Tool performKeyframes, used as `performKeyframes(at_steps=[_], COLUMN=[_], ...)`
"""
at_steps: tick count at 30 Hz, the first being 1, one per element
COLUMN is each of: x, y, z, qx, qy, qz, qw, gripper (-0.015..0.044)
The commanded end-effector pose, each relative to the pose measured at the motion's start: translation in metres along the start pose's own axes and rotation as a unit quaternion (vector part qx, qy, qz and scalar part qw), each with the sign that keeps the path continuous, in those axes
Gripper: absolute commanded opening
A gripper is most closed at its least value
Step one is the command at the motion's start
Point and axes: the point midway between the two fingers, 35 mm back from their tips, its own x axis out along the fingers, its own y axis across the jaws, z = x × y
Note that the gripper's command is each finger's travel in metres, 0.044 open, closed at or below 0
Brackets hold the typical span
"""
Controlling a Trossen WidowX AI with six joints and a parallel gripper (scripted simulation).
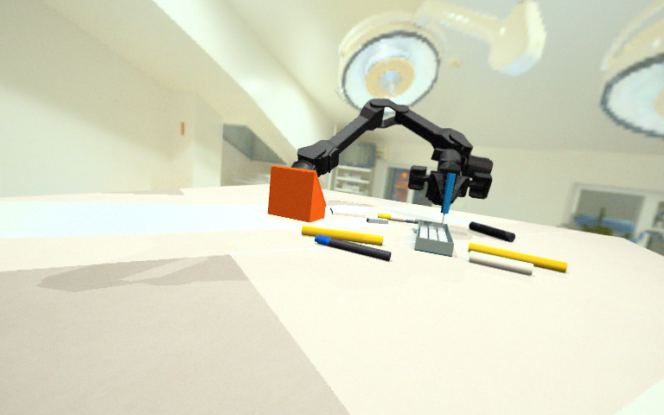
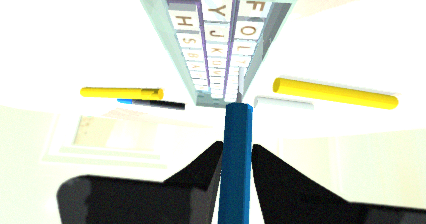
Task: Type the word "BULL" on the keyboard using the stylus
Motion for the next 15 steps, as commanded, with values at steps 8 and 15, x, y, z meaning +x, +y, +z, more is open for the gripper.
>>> performKeyframes(at_steps=[8, 15], x=[0.0017, 0.0034], y=[-0.0015, -0.0015], z=[-0.0020, 0.0011], qx=[0.002, 0.002], qy=[0.004, 0.004], qz=[-0.001, -0.001], qw=[1.000, 1.000], gripper=[0.0081, 0.0081])
